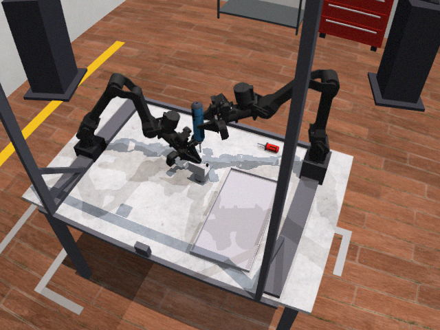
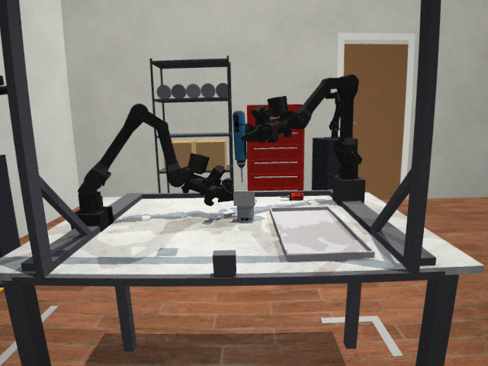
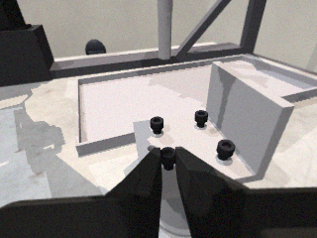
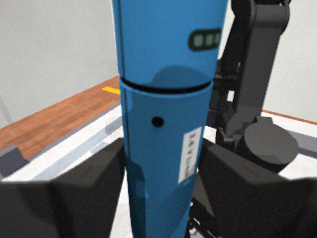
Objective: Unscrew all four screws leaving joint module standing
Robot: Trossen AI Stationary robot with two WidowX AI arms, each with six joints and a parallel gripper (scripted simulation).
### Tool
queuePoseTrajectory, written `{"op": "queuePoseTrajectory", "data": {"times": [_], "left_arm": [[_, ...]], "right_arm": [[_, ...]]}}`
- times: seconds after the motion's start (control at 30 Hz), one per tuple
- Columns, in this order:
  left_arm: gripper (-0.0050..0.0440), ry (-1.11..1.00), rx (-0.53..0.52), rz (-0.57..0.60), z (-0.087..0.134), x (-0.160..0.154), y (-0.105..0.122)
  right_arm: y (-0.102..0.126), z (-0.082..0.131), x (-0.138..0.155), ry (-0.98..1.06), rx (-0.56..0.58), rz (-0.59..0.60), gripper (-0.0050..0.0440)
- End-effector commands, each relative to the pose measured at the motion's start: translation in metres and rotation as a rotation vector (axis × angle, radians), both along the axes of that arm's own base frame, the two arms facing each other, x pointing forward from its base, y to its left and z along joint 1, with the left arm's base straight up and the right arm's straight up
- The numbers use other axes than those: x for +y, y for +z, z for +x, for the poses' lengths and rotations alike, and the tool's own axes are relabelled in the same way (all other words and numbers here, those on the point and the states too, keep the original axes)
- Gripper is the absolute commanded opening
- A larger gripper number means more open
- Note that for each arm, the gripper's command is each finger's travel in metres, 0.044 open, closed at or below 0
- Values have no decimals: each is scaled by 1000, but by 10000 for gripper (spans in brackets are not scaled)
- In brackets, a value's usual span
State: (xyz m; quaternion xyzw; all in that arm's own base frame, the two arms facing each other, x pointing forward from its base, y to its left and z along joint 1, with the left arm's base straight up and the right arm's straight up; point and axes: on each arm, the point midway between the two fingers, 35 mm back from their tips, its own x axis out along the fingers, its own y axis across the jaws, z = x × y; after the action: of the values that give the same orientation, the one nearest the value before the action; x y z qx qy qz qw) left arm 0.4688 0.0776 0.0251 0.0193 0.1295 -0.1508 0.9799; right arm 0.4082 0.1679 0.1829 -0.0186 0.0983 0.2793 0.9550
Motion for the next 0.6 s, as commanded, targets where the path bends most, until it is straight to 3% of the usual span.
{"op": "queuePoseTrajectory", "data": {"times": [0.0,0.13,0.33,0.57], "left_arm": [[2,-2,-28,10,3,0,12],[2,-2,-28,10,3,0,12],[2,-2,-28,10,3,0,12],[2,-2,-28,10,3,0,12]], "right_arm": [[30,2,0,1,-71,23,160],[30,2,0,1,-71,23,160],[58,3,1,3,-94,28,160],[52,0,0,2,-84,25,160]]}}
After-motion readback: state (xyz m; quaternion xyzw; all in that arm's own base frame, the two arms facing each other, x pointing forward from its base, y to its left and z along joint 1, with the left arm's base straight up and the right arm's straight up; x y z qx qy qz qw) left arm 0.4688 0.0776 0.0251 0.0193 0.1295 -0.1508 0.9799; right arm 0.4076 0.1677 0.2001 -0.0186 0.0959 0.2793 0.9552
